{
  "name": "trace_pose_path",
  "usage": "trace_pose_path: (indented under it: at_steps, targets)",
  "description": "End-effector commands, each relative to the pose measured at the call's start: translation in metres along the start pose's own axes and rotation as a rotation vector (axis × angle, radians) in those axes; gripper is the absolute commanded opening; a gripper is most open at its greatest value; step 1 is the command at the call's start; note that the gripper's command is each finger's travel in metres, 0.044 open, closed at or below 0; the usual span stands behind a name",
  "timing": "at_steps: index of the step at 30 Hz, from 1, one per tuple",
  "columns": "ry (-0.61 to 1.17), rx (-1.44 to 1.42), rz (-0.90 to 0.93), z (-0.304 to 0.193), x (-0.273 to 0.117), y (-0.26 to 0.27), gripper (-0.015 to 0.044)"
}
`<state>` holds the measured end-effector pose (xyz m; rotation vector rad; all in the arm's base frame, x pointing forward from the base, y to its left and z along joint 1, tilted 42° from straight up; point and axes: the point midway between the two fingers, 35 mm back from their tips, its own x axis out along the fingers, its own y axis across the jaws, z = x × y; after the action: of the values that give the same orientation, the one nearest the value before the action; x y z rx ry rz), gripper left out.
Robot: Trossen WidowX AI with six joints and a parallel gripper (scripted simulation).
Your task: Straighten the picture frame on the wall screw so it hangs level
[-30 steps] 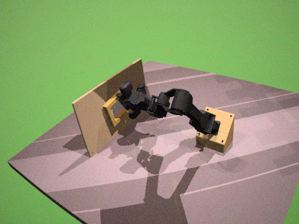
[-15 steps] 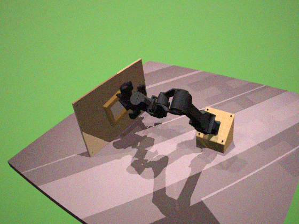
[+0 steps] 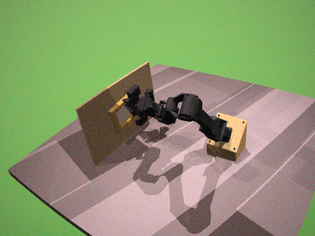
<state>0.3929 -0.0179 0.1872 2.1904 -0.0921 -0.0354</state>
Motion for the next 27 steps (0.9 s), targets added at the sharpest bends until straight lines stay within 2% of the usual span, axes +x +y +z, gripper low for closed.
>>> trace_pose_path:
  at_steps: [1,20,27]
  targets:
    - [0.001,0.035,0.000,-0.0002,0.0000,-0.0001,0.0000]
    - [0.002,0.128,0.000,0.0001,0.0000,0.0002,0.0000]
    - [-0.001,0.111,0.001,0.0003,0.0000,0.0003,0.0184]
